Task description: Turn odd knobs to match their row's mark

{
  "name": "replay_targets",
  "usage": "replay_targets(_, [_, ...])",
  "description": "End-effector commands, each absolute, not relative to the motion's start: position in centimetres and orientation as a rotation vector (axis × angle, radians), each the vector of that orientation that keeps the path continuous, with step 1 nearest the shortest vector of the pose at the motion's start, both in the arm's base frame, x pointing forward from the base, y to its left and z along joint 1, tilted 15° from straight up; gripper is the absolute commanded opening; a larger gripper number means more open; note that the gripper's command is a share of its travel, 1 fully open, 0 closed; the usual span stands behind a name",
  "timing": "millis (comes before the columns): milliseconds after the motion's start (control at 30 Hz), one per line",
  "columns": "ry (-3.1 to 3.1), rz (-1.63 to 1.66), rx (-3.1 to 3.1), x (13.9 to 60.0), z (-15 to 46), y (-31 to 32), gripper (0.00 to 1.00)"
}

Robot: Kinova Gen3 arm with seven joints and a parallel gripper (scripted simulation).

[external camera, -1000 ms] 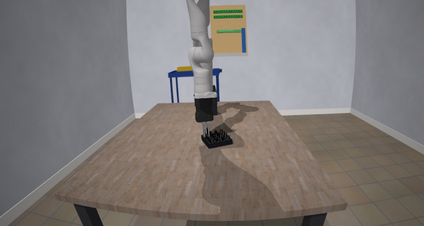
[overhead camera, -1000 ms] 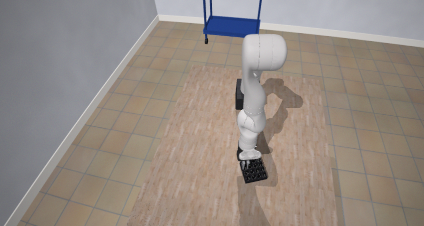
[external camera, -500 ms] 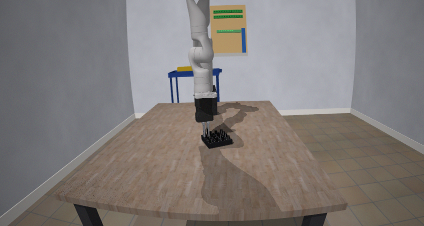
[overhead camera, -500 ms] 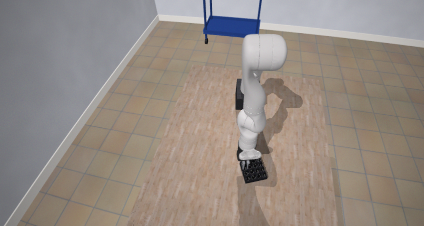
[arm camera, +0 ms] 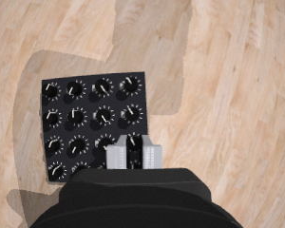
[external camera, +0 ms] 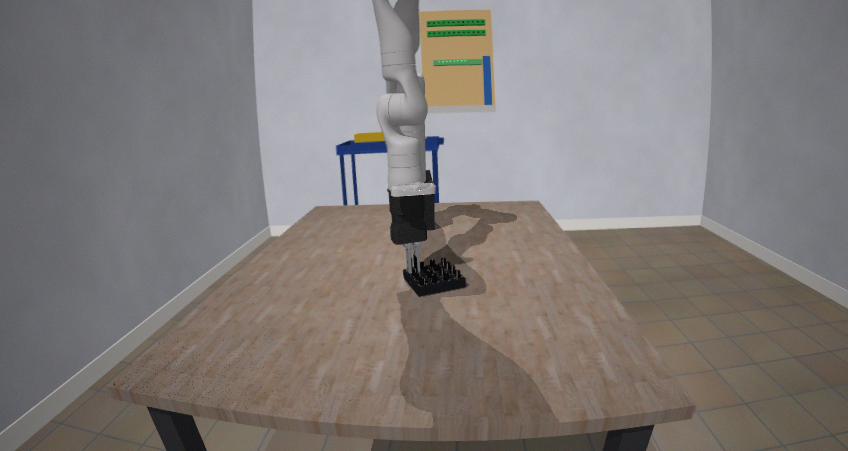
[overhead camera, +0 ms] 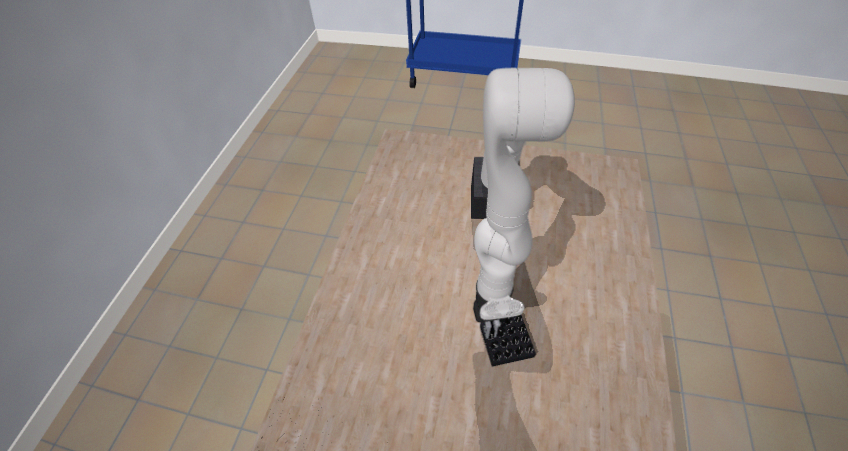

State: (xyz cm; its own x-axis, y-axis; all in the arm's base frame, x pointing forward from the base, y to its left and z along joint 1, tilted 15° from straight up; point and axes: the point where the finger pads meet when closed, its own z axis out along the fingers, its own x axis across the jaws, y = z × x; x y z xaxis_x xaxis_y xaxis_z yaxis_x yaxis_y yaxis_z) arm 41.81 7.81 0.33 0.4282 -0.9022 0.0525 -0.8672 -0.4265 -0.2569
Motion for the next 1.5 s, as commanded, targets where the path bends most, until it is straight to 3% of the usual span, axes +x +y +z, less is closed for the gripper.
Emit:
replay_targets(0, [1.502,-0.281,-2.527,41.99,0.30,7.77,0.30])
replay_targets(600, [1.437,-0.289,-2.569,41.99,0.30,7.77,0.30])
replay_targets(633, [1.437,-0.289,-2.569,41.99,0.30,7.77,0.46])
replay_targets(1467, [1.437,-0.288,-2.569,41.94,0.45,7.76,0.46])
